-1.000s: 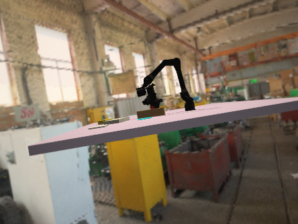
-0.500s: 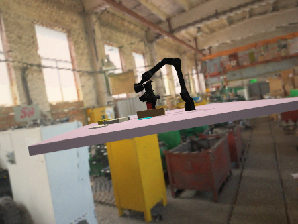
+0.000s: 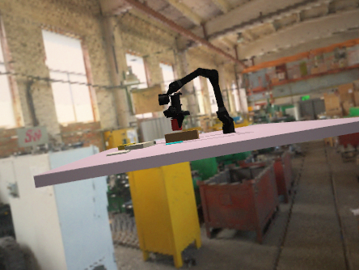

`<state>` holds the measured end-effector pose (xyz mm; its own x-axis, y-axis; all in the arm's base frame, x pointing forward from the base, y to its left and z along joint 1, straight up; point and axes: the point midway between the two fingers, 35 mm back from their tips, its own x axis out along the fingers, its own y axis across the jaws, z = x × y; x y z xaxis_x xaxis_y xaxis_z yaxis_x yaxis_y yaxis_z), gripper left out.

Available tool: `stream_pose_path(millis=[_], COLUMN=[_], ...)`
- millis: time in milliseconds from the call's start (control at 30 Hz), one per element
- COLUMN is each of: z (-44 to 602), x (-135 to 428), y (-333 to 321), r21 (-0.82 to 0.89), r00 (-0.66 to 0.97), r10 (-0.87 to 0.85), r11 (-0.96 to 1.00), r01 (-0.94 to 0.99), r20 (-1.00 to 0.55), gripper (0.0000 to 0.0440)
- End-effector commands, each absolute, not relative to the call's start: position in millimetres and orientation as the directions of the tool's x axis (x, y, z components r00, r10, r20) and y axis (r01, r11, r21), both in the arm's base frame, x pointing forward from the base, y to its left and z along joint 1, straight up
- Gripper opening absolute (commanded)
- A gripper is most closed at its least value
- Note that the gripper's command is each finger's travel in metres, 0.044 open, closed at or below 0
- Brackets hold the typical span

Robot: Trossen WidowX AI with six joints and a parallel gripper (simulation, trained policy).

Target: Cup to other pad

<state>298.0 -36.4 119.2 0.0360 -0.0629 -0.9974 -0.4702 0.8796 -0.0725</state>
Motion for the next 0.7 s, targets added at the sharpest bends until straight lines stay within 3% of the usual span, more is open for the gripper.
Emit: stream_pose_path(millis=[0,667], z=[126,135], x=[305,338], y=[-27,38], r21=[-0.079,-0.118], r00=[0.06,0.166], r10=[-0.057,-0.026], r11=[0.871,0.811], r01=[-0.484,-0.574], r20=[-0.997,-0.986], gripper=[0.0,0.0])
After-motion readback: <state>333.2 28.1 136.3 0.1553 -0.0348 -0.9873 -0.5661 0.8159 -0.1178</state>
